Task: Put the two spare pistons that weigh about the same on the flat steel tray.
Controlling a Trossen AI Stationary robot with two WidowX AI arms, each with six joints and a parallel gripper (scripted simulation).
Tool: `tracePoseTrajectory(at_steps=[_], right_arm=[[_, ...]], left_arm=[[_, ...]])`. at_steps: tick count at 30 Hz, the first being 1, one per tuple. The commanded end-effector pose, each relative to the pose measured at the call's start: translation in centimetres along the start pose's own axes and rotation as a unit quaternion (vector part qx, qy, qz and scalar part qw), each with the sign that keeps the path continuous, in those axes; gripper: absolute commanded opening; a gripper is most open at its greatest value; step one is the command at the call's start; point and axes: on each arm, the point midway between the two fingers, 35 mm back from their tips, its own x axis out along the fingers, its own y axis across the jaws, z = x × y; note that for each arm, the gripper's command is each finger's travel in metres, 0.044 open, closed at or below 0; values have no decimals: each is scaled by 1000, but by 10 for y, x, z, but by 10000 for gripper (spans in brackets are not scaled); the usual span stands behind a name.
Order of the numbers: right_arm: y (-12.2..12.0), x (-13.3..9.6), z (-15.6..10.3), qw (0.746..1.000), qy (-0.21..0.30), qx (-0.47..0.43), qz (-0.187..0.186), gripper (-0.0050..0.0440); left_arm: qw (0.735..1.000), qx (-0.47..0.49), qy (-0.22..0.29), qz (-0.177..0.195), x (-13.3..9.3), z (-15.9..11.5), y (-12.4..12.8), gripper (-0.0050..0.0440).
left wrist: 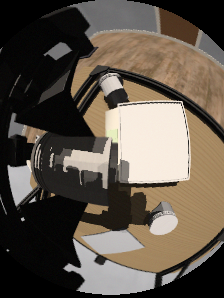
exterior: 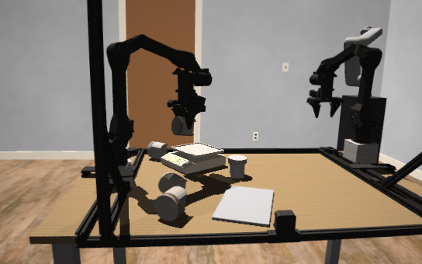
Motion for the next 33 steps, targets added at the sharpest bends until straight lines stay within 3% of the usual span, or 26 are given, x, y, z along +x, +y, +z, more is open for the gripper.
tracePoseTrajectory(at_steps=[1, 23, 33], right_arm=[[0, 0, 0, 1000, 0, -1, 1, 440], [0, 0, 0, 1000, 0, -1, 1, 440], [0, 0, 0, 1000, 0, -1, 1, 440]], left_arm=[[999, 47, -2, -3, -2, -10, -16, 158], [959, 284, 2, -4, -3, -50, -97, 158], [962, 272, 1, -2, -4, -69, -135, 158]])
